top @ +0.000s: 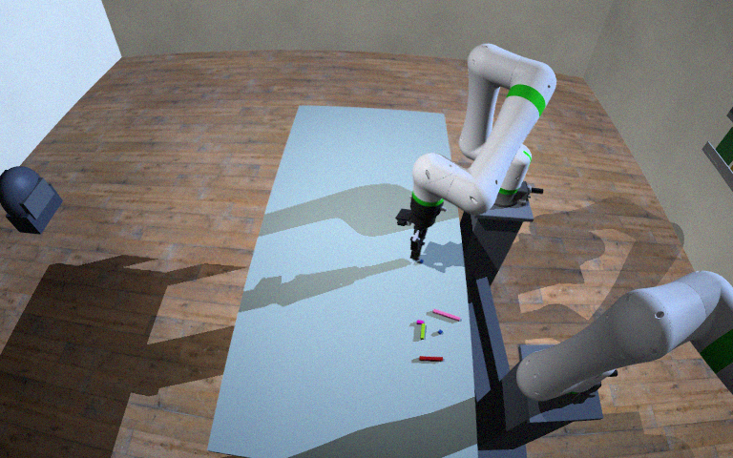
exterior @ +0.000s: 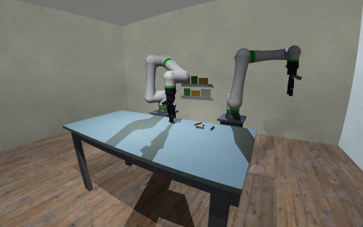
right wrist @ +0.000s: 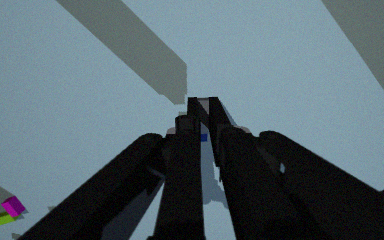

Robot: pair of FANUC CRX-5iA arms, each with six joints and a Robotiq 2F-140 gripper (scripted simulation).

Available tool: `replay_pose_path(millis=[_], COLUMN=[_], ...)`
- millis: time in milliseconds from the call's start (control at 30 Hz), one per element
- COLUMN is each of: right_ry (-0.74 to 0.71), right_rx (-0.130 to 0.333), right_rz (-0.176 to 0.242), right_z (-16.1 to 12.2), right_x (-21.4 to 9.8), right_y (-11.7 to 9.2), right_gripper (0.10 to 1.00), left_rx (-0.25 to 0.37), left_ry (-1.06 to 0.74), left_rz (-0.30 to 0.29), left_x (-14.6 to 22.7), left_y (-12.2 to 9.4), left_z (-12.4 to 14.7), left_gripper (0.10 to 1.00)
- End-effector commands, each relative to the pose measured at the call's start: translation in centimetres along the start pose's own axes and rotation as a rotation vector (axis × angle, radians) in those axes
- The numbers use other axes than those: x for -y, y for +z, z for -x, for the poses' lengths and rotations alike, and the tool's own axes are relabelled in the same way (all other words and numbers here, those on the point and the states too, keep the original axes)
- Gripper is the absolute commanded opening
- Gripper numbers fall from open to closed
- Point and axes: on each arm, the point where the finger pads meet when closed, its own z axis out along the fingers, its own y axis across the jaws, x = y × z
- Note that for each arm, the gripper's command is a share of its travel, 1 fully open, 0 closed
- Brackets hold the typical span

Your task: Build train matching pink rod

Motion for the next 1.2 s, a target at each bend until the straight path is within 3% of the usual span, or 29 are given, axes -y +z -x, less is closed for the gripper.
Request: replay_pose_path(millis=[0, 1167], right_ry=[0.000, 0.000], right_rx=[-0.001, -0.001], right_rz=[-0.002, -0.002], right_z=[-0.03, -0.03], right_x=[0.05, 0.05], right_y=[-0.08, 0.76], right_gripper=[0.124, 0.124], left_rx=[-0.002, -0.002], left_ry=[0.000, 0.000], left_rz=[0.000, 0.000], left_x=[-0.02, -0.02], left_y=[-0.10, -0.10], left_z=[-0.03, -0.03], left_gripper=[1.000, 1.000])
